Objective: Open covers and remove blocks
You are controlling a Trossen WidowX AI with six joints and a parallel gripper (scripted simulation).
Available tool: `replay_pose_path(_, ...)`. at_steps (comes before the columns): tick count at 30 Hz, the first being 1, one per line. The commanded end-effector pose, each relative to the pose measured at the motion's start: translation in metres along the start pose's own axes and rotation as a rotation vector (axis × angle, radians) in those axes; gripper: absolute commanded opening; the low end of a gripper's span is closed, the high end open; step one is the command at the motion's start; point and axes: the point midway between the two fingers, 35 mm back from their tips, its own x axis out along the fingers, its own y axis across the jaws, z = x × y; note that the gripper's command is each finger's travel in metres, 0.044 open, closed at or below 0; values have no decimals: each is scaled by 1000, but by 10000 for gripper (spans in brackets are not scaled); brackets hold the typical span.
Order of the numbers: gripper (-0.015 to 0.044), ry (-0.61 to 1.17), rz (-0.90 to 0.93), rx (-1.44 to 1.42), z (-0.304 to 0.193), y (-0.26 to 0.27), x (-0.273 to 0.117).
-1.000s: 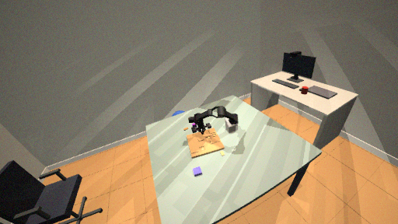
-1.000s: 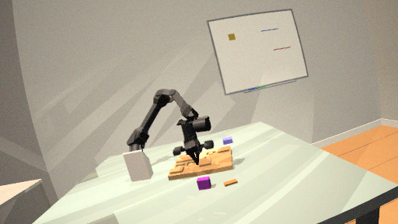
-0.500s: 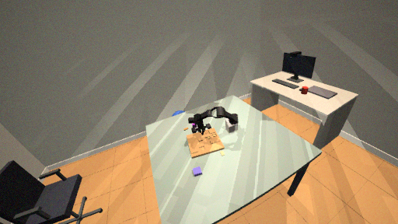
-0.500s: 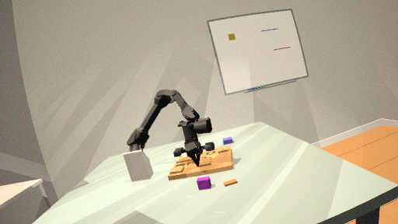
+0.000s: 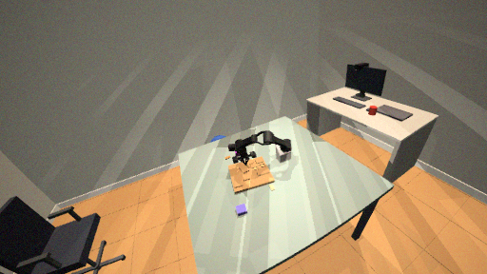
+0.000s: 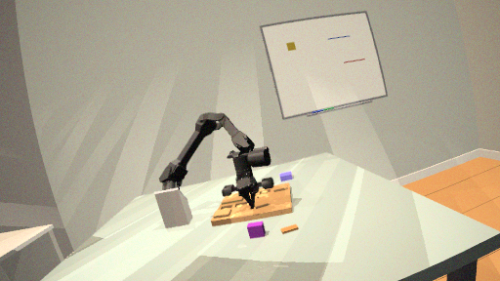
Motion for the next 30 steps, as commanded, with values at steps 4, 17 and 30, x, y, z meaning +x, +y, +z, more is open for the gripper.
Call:
replay_pose_path(4, 0, 1, 8, -1, 0, 12, -1)
replay_pose_path(17, 0, 1, 8, -2, -1, 26, -2)
replay_pose_path(30, 0, 1, 9, -3, -5, 43, -2)
